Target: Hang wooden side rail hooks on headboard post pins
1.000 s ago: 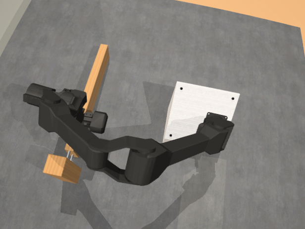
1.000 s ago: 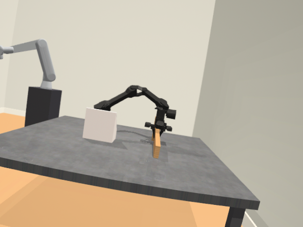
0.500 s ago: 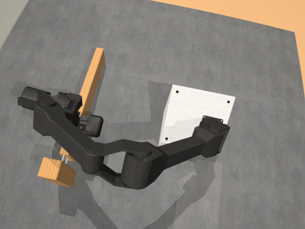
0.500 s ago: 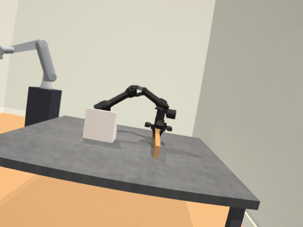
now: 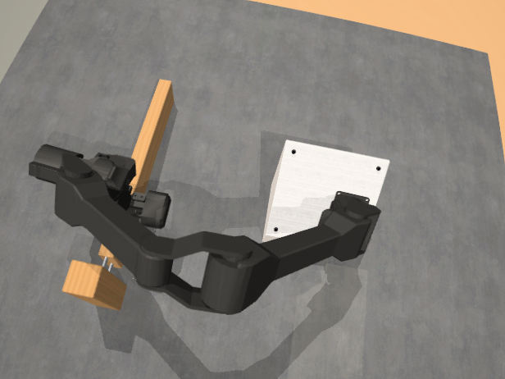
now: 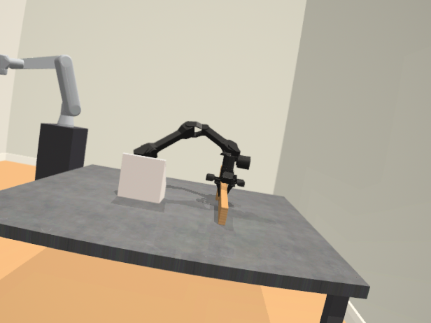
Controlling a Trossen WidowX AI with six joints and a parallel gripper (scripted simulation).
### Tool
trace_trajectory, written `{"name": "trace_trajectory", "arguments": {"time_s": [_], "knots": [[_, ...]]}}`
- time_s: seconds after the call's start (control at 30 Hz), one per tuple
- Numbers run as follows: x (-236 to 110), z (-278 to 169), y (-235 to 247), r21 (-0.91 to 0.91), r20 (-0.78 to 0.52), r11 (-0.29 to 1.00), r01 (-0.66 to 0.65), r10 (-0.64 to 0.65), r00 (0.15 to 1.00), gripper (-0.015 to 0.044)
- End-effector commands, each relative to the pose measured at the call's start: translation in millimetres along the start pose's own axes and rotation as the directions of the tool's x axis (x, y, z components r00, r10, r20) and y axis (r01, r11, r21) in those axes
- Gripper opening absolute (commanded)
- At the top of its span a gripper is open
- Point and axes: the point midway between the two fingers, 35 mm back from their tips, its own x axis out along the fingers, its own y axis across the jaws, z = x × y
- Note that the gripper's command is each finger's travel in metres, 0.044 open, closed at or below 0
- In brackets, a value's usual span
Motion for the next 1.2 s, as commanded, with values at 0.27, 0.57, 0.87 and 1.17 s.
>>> {"name": "trace_trajectory", "arguments": {"time_s": [0.27, 0.57, 0.87, 1.17], "knots": [[-3.5, -1.8, 1.1, 0.001, -0.001, 1.000, -0.010, 0.010, 1.000, 0.0000], [-3.7, -2.7, 1.6, 0.001, -0.001, 1.000, -0.010, 0.010, 1.000, 0.0000], [-4.1, -3.8, 1.9, 0.001, -0.001, 1.000, -0.010, 0.010, 1.000, 0.0000], [-4.3, -5.3, 1.9, 0.001, -0.002, 1.000, -0.010, 0.010, 1.000, 0.0000]]}}
